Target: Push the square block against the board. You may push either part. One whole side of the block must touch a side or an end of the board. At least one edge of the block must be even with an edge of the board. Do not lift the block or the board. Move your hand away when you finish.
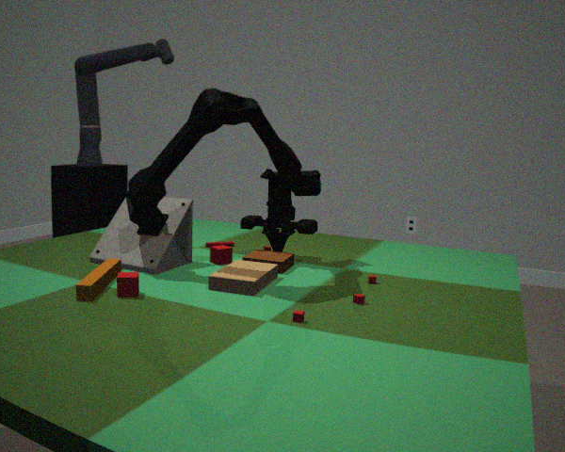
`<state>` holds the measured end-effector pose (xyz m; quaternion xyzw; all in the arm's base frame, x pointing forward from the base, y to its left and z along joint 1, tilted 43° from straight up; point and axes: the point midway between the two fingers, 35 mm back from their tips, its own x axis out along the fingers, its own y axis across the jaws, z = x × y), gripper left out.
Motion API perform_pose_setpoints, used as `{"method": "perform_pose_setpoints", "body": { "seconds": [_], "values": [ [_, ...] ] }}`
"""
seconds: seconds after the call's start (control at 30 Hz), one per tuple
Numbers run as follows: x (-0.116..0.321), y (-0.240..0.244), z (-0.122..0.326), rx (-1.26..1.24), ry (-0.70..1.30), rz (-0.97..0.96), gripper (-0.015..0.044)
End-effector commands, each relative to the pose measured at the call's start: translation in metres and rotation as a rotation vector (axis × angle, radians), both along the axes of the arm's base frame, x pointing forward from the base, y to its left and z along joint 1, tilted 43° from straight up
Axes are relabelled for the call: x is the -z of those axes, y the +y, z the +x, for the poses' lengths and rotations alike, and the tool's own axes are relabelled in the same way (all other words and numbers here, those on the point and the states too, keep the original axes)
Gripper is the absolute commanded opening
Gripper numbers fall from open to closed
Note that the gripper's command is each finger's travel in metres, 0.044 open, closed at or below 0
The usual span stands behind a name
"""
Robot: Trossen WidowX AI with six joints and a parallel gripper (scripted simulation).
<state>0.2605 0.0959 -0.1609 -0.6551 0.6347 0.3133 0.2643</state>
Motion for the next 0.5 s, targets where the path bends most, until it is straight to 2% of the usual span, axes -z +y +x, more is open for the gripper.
{"method": "perform_pose_setpoints", "body": {
  "seconds": [0.0,0.47],
  "values": [
    [-0.0036,-0.0097,-0.0020,0.001,0.009,-0.013,0.0000],
    [-0.0059,-0.0126,-0.0016,0.001,0.009,-0.014,0.0000]
  ]
}}
